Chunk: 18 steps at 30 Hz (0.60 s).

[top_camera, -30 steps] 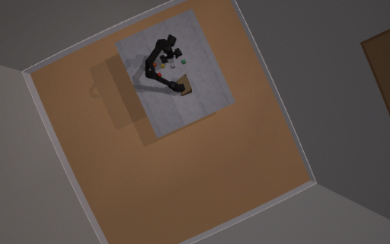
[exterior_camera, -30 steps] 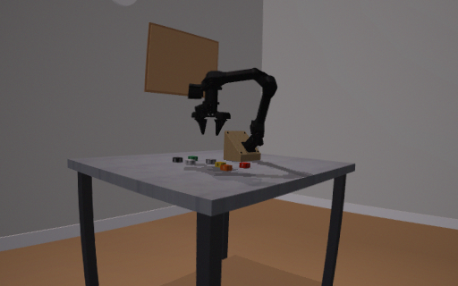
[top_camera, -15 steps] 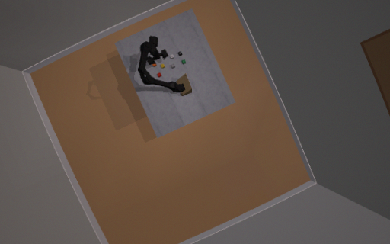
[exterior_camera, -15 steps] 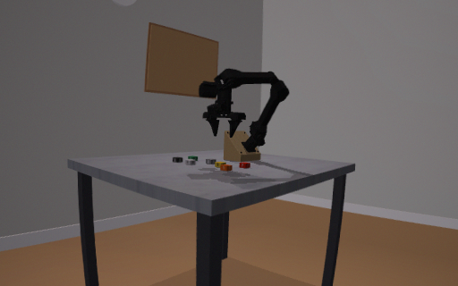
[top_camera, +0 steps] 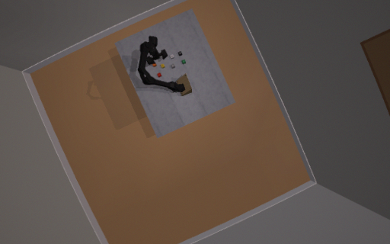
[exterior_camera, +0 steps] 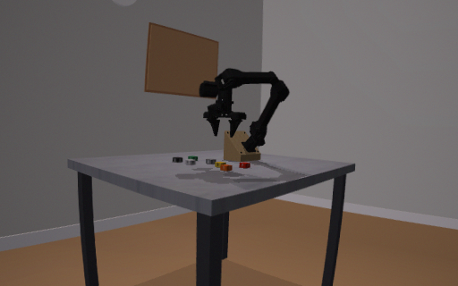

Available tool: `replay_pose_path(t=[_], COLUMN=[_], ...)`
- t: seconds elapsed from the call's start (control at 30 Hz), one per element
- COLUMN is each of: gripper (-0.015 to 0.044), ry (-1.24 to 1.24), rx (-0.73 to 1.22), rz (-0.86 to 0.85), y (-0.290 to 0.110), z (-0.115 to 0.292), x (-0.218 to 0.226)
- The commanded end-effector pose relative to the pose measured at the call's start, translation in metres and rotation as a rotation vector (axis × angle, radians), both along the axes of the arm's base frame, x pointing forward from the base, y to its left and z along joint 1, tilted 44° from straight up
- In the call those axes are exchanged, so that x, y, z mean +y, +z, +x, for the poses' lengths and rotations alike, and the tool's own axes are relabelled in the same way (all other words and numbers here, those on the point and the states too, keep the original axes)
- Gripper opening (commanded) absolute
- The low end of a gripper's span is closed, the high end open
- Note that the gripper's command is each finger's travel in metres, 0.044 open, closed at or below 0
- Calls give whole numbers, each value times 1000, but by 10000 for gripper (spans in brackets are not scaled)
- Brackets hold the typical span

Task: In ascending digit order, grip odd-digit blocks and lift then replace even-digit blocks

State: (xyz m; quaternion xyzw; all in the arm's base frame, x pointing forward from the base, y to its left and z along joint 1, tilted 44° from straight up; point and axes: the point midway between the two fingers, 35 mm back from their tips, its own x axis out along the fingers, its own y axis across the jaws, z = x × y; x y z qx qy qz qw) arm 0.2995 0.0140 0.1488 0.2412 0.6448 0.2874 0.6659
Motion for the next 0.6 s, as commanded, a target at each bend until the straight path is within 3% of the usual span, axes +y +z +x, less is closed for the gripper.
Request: replay_pose_path(t=[0.0,0.3,0.57], gripper=[400,400,400], ry=[-5,-5,-5], rx=[0,4,4], rz=[3,5,5], y=[3,40,40], z=[-1,-78,-79], x=[1,40,41])
